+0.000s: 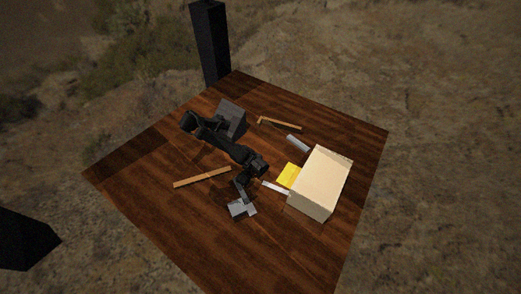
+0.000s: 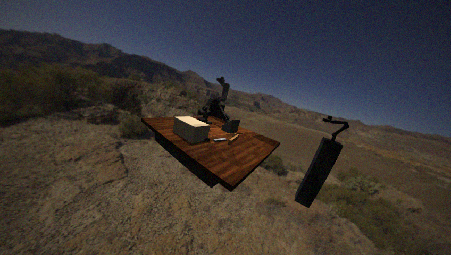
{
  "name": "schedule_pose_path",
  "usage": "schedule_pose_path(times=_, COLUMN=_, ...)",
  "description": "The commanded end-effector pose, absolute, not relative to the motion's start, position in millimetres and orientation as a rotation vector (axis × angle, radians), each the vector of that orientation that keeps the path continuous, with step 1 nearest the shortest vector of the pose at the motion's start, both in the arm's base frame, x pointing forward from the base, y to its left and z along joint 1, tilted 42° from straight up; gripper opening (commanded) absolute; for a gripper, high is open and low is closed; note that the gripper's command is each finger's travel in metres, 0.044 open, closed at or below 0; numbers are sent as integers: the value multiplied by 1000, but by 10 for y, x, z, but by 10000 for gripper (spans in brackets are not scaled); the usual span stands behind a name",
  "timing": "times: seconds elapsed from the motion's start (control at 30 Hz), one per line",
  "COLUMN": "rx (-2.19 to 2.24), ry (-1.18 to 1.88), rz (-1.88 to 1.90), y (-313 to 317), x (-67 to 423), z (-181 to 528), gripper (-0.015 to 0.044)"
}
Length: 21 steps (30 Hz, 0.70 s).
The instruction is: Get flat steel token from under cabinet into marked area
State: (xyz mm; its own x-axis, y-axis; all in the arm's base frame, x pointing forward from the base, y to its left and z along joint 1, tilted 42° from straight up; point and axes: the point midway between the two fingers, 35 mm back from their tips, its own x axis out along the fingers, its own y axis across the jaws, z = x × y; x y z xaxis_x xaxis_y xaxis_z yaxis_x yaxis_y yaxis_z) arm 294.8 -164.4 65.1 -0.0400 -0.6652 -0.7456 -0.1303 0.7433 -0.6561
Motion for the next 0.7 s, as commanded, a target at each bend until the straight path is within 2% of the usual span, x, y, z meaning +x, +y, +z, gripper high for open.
schedule_pose_path(times=0.0, rx=-660, ry=1576, rz=-489, y=-1641, x=3022, z=645, gripper=0)
schedule_pose_path(times=0.67, rx=-660, ry=1575, rz=-489, y=-1619, x=3246, z=619, gripper=0)
